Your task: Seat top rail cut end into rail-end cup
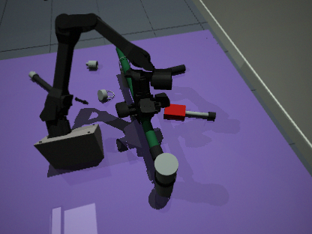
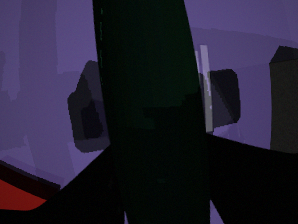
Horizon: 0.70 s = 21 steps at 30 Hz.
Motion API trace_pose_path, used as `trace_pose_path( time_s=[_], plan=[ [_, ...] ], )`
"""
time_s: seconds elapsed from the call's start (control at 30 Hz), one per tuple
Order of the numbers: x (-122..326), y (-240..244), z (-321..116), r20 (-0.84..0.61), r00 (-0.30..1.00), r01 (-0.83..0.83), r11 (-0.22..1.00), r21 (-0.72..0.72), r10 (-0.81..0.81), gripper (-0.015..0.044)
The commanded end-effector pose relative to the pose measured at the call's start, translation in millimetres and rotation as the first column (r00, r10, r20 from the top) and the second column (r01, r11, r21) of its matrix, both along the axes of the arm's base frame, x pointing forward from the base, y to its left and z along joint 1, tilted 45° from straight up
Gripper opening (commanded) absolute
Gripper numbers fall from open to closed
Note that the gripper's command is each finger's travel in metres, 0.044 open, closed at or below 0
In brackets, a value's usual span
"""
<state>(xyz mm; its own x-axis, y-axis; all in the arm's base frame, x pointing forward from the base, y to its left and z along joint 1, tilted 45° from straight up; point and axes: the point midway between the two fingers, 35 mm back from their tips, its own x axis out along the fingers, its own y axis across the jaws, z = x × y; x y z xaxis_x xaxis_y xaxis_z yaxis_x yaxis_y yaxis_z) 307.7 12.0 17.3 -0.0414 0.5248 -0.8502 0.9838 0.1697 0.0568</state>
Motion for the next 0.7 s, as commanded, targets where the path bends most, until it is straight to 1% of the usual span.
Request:
trace_pose_path(
  time_s=[0.0,0.67],
  plan=[
    [0.3,-1.1,0.3,0.001,1.0,0.0,1.0,-0.003,0.0,0.0],
    [0.9,-3.8,0.4,0.003,1.0,0.0,1.0,-0.009,0.0,0.0]
  ],
)
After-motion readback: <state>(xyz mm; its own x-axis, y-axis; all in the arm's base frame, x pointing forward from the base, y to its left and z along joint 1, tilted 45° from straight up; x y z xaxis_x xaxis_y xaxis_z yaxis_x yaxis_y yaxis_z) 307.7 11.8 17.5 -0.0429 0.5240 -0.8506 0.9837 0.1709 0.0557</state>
